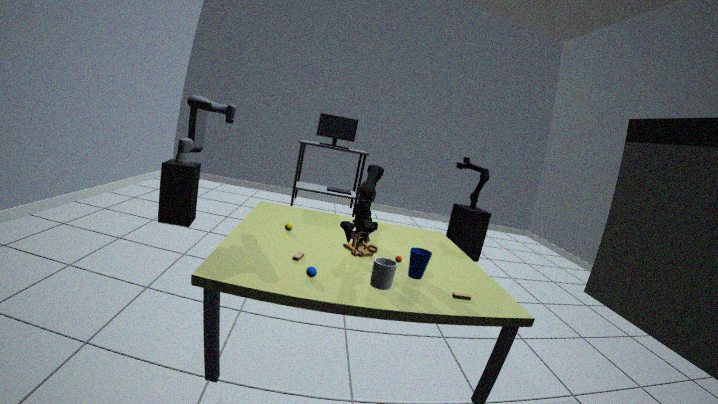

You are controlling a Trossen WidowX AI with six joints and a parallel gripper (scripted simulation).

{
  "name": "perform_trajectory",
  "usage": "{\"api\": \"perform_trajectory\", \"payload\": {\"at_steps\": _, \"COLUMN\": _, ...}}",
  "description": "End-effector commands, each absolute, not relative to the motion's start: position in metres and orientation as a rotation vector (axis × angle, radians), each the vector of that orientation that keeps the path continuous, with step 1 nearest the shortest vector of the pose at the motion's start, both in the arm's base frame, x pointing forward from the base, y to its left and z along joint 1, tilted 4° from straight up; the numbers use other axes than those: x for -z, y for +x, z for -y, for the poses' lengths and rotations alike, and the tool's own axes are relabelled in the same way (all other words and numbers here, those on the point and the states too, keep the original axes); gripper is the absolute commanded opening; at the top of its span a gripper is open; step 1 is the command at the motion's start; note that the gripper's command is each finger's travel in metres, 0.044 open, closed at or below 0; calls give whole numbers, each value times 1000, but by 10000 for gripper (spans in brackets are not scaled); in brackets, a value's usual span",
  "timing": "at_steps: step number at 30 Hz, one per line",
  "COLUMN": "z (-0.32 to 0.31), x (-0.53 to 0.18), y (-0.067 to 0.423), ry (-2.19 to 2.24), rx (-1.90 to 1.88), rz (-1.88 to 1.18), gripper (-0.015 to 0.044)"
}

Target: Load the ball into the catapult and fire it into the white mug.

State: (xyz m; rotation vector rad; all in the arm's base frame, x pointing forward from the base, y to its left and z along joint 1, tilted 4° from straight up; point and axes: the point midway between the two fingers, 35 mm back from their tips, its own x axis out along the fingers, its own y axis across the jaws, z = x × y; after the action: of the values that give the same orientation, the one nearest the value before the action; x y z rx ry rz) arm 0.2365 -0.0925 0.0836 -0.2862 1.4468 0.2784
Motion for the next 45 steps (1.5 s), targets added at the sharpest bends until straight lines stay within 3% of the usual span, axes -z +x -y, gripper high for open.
{"api": "perform_trajectory", "payload": {"at_steps": 1, "z": 92, "x": -77, "y": 236, "ry": -284, "rx": -274, "rz": -1453, "gripper": 440}}
{"api": "perform_trajectory", "payload": {"at_steps": 3, "z": 92, "x": -76, "y": 236, "ry": -284, "rx": -274, "rz": -1453, "gripper": 440}}
{"api": "perform_trajectory", "payload": {"at_steps": 14, "z": 92, "x": -79, "y": 236, "ry": -285, "rx": -279, "rz": -1448, "gripper": 151}}
{"api": "perform_trajectory", "payload": {"at_steps": 20, "z": 92, "x": -79, "y": 236, "ry": -285, "rx": -279, "rz": -1448, "gripper": 111}}
{"api": "perform_trajectory", "payload": {"at_steps": 24, "z": 93, "x": -110, "y": 234, "ry": -285, "rx": -279, "rz": -1448, "gripper": 6}}
{"api": "perform_trajectory", "payload": {"at_steps": 45, "z": 80, "x": -133, "y": 270, "ry": -706, "rx": -657, "rz": -1357, "gripper": 0}}
